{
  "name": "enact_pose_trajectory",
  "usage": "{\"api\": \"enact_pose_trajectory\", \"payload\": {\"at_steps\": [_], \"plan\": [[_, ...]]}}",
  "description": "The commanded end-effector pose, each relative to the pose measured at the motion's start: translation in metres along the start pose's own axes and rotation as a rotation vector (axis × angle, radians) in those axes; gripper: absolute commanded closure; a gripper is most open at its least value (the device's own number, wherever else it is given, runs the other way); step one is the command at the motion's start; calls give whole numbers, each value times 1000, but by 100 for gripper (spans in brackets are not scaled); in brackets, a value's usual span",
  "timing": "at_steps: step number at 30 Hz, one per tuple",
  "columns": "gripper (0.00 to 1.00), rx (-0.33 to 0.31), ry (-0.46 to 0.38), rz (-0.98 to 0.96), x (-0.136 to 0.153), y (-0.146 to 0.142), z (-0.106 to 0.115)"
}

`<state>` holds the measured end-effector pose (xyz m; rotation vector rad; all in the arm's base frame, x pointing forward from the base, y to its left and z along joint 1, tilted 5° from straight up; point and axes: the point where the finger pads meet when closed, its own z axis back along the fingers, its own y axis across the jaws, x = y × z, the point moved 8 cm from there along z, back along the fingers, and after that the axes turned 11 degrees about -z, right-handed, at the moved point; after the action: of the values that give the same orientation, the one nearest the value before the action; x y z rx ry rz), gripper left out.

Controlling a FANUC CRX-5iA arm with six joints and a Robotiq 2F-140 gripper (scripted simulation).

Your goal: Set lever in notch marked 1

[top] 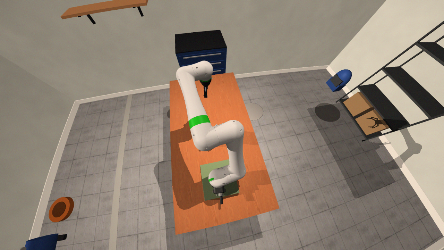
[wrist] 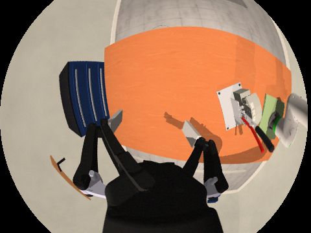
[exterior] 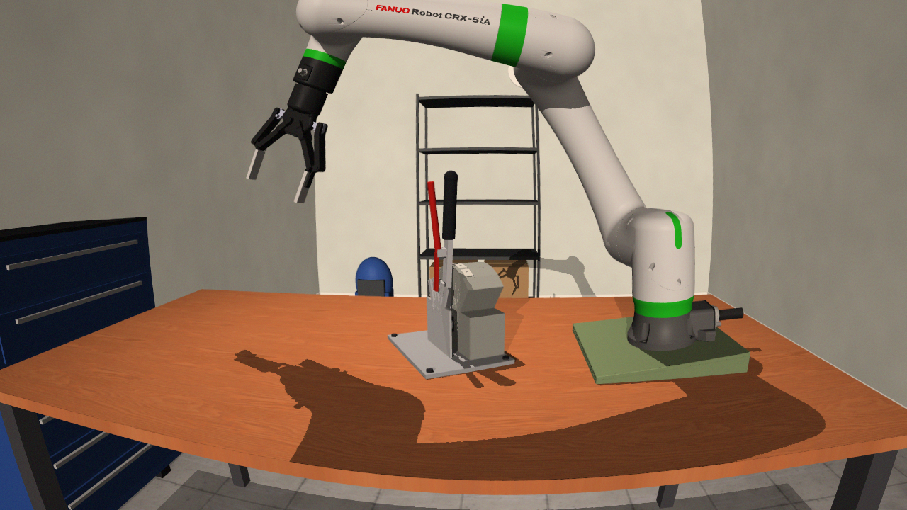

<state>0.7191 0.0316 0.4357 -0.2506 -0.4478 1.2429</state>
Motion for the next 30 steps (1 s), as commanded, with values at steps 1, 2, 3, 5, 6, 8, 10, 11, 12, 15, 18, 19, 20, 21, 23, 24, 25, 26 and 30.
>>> {"api": "enact_pose_trajectory", "payload": {"at_steps": [1, 2, 3, 5, 6, 8, 10, 11, 12, 15, 18, 19, 20, 21, 23, 24, 25, 26, 30], "plan": [[0, 66, 15, 110, -1, 52, 43], [0, 123, 23, 210, -3, 59, 51], [0, 123, 23, 210, -3, 69, 60], [0, 123, 23, 210, -6, 92, 77], [0, 179, 28, 306, -9, 100, 86], [0, 179, 28, 306, -12, 121, 102], [0, 230, 30, 395, -19, 141, 118], [0, 230, 30, 395, -19, 141, 118], [0, 230, 30, 395, -19, 141, 118], [0, 317, 28, 545, -34, 185, 153], [0, 349, 25, 600, -46, 215, 176], [0, 373, 23, 642, -51, 225, 184], [0, 373, 23, 642, -55, 235, 191], [0, 389, 21, 670, -60, 245, 199], [0, 402, 19, 693, -68, 264, 213], [0, 403, 19, 694, -69, 264, 213], [0, 403, 19, 694, -69, 264, 213], [0, 403, 19, 694, -69, 264, 213], [0, 403, 19, 694, -69, 264, 213]]}}
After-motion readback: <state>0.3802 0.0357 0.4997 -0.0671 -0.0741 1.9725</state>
